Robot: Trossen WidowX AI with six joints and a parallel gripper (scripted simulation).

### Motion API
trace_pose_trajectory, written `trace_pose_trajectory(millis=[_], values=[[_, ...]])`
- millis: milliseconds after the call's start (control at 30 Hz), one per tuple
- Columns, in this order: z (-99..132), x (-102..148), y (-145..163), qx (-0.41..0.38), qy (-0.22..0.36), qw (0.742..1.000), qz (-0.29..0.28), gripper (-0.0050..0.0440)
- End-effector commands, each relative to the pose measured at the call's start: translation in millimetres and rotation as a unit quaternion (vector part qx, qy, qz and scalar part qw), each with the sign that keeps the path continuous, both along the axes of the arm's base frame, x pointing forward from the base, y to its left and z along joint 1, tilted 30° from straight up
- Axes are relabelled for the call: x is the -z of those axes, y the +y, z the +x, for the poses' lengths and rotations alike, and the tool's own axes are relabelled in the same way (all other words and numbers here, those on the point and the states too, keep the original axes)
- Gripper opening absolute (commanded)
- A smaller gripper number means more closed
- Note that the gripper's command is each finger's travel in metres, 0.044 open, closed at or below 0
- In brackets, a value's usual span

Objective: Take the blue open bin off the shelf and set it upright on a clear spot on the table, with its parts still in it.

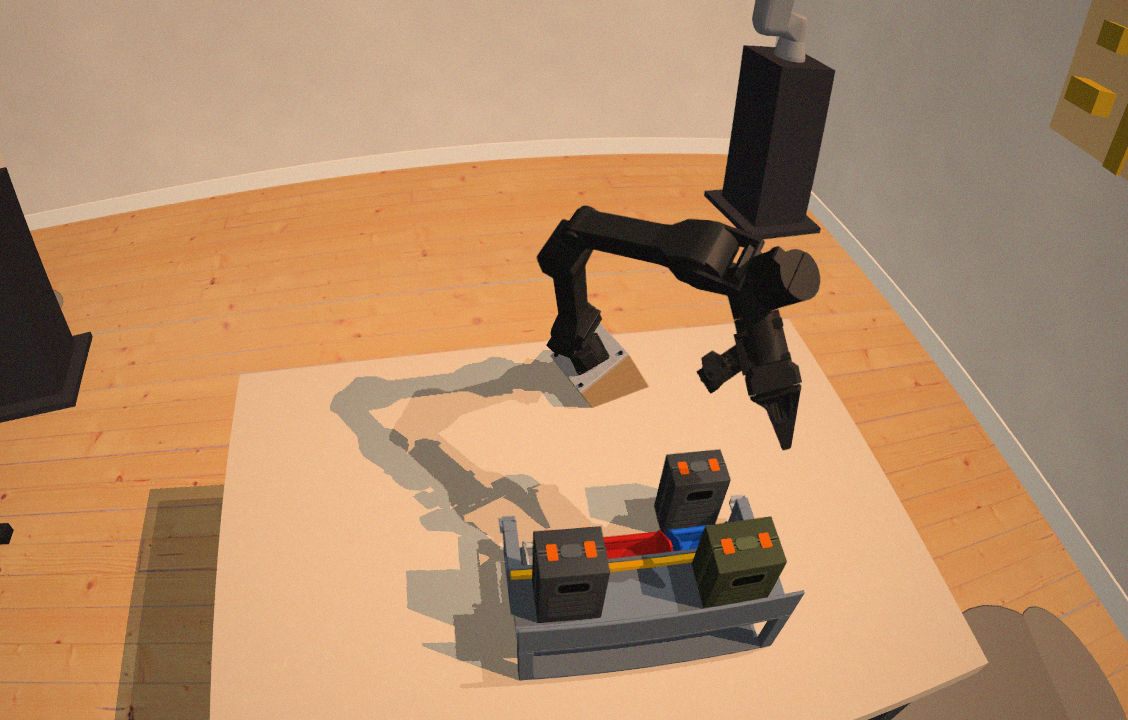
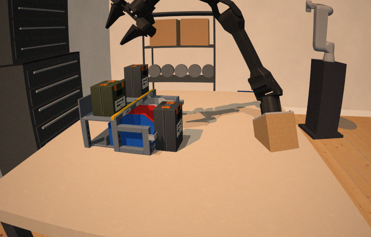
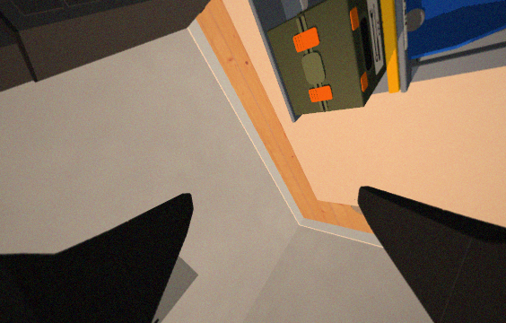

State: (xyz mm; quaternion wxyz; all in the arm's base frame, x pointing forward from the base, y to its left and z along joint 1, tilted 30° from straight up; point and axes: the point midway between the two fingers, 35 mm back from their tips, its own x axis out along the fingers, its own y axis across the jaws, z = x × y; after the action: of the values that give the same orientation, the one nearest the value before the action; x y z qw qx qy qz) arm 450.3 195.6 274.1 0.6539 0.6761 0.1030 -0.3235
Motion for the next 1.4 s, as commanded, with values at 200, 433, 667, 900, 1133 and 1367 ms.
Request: trace_pose_trajectory(millis=[200,433,667,900,1133,1367], values=[[-1.7,-7.1,-5.2,-0.012,-0.007,1.0,0.002,0.044],[-2.1,-14.7,-17.8,-0.036,-0.005,0.999,-0.015,0.044],[-2.4,-16.0,-21.0,-0.042,-0.003,0.999,-0.019,0.044],[-2.4,-18.8,-23.4,-0.046,-0.006,0.999,-0.023,0.044],[-3.7,-20.1,-34.2,-0.073,-0.004,0.996,-0.041,0.044],[-3.7,-20.1,-34.2,-0.073,-0.004,0.996,-0.041,0.044]])
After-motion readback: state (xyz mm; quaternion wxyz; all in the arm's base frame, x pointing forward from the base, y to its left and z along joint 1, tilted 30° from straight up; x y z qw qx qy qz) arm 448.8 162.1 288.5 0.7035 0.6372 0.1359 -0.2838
